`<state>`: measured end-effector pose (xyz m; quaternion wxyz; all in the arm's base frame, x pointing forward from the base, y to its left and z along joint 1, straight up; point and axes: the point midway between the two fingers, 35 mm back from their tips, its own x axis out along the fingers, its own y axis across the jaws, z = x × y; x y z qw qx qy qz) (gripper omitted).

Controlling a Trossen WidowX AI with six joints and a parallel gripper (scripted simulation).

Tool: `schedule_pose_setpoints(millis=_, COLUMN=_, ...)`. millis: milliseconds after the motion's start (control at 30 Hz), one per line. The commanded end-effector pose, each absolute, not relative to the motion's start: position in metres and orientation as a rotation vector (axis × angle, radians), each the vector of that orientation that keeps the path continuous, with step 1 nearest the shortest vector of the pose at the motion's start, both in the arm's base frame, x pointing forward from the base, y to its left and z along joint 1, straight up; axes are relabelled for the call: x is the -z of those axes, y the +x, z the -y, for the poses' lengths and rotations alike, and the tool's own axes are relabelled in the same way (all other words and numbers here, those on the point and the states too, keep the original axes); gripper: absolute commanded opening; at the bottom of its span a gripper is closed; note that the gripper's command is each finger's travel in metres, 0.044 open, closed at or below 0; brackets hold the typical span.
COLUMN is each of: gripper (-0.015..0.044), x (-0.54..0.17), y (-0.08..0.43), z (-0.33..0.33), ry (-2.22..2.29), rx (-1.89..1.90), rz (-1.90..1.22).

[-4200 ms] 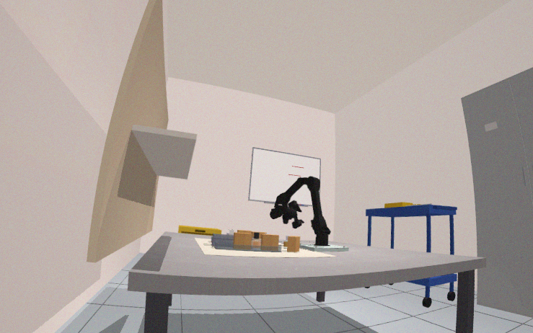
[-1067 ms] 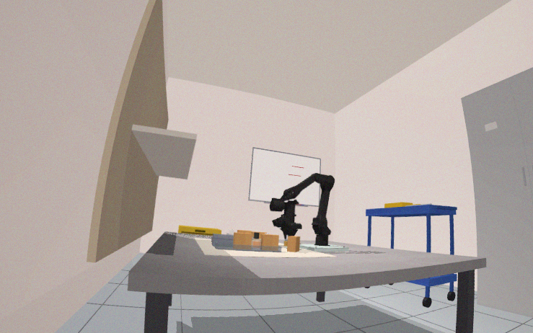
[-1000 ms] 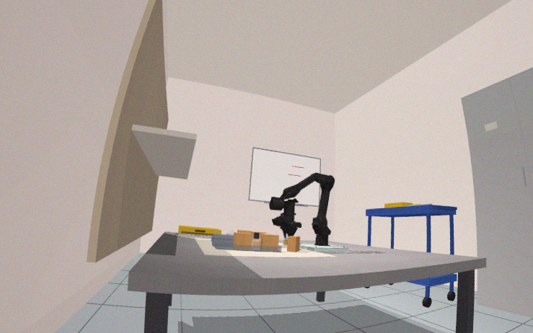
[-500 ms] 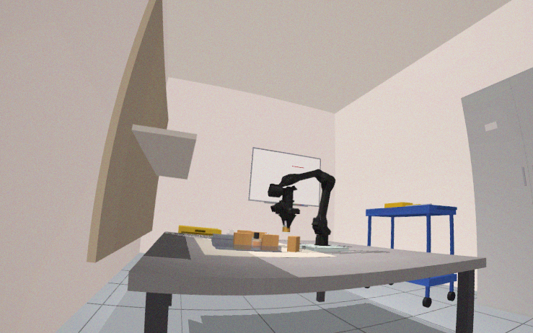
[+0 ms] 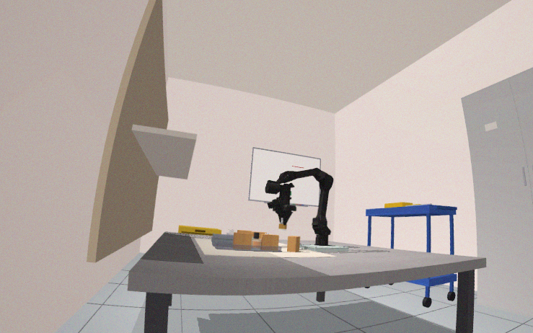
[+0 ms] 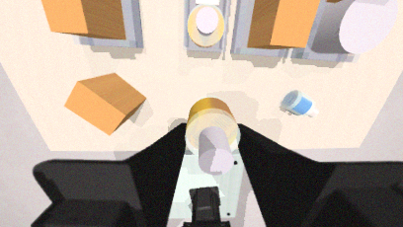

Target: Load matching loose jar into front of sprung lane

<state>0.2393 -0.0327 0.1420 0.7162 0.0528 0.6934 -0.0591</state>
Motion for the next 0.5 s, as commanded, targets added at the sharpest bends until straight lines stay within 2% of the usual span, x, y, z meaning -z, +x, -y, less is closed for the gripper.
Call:
schedule_pose_setpoints(millis=0, gripper=0.0000, x=-0.129, y=0.256, z=0.033, ry=0.133, rx=0.145, rz=-1.538)
schedule_pose_setpoints(millis=200, gripper=0.0000, x=-0.109, y=0.278, z=0.033, ry=0.153, rx=0.162, rz=-1.533)
schedule_pose_setpoints(millis=467, gripper=0.0000, x=-0.097, y=0.280, z=0.033, ry=0.154, rx=0.163, rz=-1.533)
